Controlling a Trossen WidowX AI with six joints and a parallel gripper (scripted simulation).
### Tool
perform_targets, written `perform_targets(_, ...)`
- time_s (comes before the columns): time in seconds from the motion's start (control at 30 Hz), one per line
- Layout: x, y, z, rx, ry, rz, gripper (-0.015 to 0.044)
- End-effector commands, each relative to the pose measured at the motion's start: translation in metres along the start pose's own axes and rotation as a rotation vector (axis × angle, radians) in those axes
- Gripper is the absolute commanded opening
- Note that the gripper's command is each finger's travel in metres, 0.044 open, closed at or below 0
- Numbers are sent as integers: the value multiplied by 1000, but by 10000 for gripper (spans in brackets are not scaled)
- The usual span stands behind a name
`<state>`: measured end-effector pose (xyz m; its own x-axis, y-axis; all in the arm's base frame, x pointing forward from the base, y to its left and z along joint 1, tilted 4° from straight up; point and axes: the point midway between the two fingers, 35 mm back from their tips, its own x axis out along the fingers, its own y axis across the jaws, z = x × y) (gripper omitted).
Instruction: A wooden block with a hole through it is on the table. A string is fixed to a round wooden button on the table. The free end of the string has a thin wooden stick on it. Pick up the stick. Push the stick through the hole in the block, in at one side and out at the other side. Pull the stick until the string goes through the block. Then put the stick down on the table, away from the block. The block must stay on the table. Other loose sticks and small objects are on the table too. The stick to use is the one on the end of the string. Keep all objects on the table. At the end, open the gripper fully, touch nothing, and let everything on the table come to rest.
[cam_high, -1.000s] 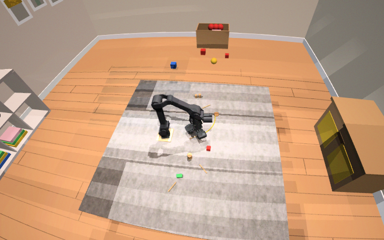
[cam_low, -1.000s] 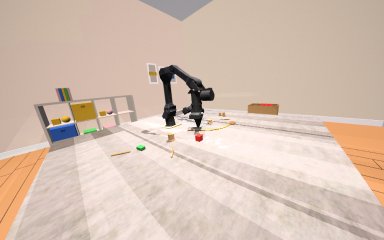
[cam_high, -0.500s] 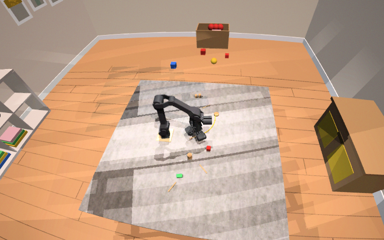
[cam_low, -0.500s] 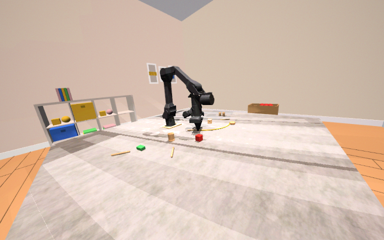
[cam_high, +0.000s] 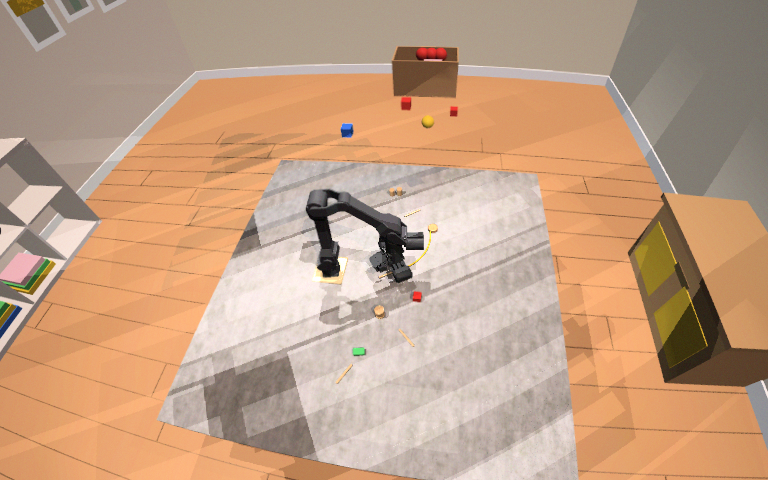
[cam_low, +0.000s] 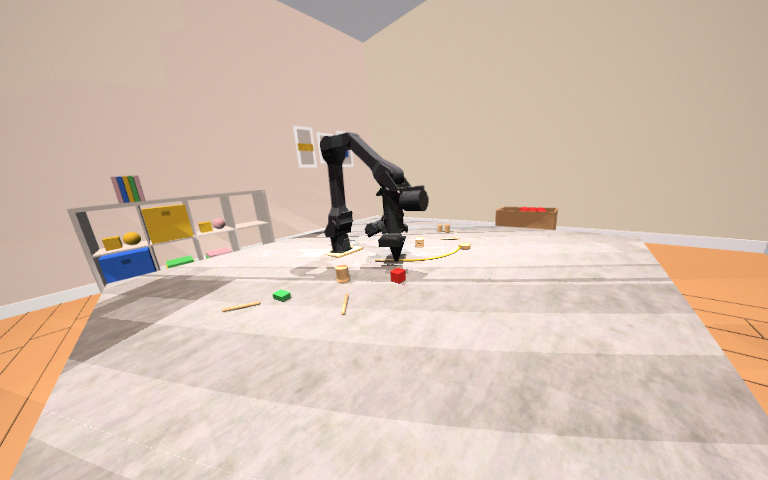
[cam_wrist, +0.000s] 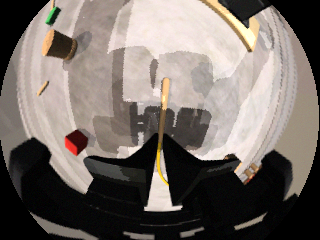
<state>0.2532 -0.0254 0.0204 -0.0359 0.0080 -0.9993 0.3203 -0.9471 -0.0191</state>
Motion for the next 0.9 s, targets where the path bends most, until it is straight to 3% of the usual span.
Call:
perform_targets(0.0,0,0,0,0,1,0,0)
perform_targets(0.87,-27,1,-2,0,1,0,0)
